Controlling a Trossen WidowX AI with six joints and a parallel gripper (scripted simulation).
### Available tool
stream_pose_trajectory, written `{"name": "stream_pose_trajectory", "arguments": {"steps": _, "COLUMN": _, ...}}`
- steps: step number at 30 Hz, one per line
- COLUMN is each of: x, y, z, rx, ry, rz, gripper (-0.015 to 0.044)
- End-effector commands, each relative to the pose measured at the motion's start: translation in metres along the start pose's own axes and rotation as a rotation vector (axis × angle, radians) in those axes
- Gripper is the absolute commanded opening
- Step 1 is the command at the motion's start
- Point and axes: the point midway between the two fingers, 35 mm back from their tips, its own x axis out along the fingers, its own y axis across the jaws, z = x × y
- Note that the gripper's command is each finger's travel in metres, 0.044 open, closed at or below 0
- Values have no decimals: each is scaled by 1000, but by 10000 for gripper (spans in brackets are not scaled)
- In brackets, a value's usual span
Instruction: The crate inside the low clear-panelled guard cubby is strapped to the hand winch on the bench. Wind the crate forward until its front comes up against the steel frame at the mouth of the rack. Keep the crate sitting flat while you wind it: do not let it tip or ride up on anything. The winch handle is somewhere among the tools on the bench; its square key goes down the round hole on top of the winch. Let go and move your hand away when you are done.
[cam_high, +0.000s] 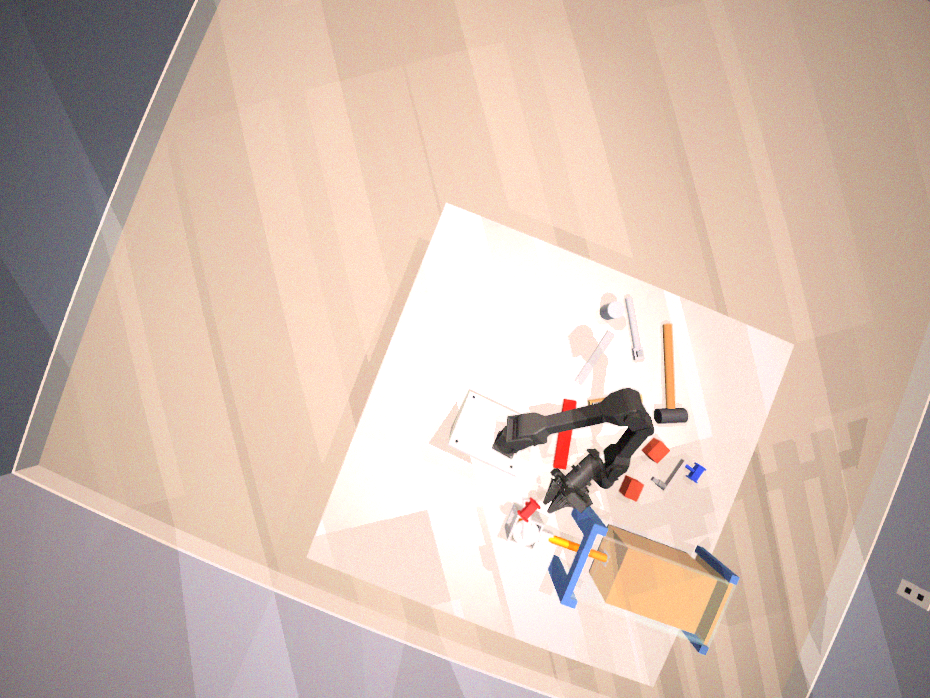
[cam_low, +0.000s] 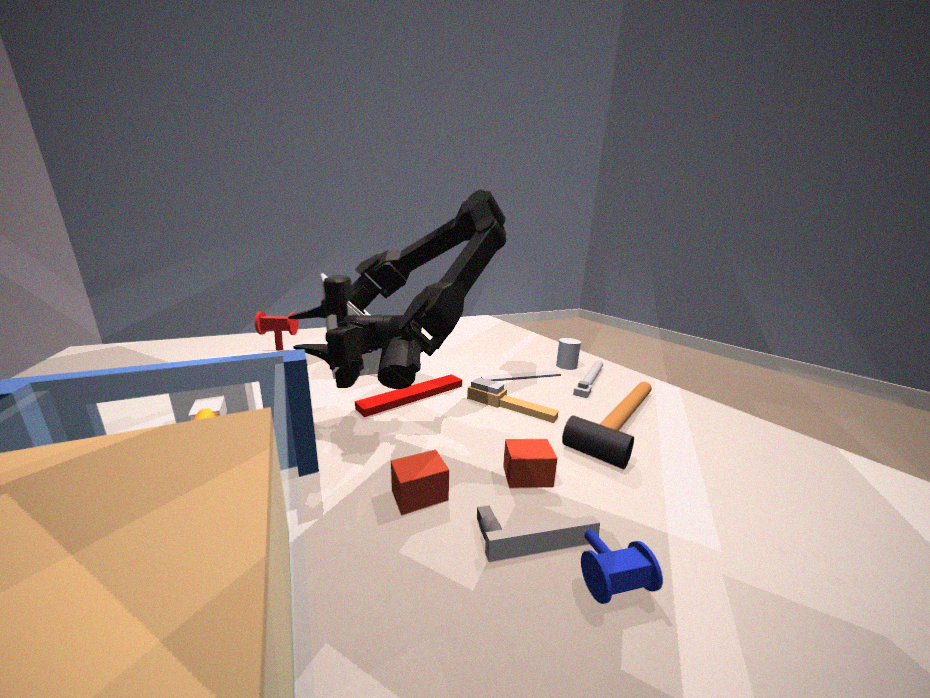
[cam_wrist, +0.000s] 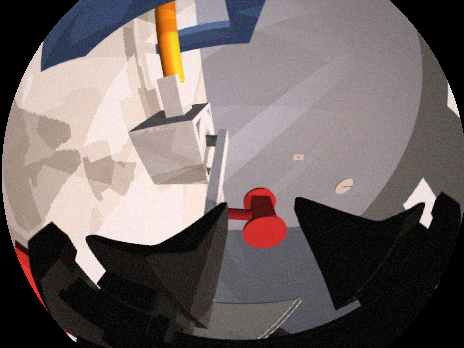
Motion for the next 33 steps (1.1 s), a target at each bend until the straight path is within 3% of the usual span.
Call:
{"name": "stream_pose_trajectory", "arguments": {"steps": 1, "x": -1, "y": -43, "z": 3, "rx": 7, "ry": -9, "rz": -1, "gripper": 240}}
{"name": "stream_pose_trajectory", "arguments": {"steps": 5, "x": 1, "y": -83, "z": -1, "rx": 9, "ry": -8, "rz": -12, "gripper": 240}}
{"name": "stream_pose_trajectory", "arguments": {"steps": 27, "x": 0, "y": -80, "z": 0, "rx": 15, "ry": -9, "rz": -6, "gripper": 240}}
{"name": "stream_pose_trajectory", "arguments": {"steps": 33, "x": 30, "y": -78, "z": -2, "rx": 73, "ry": 215, "rz": 272, "gripper": 398}}
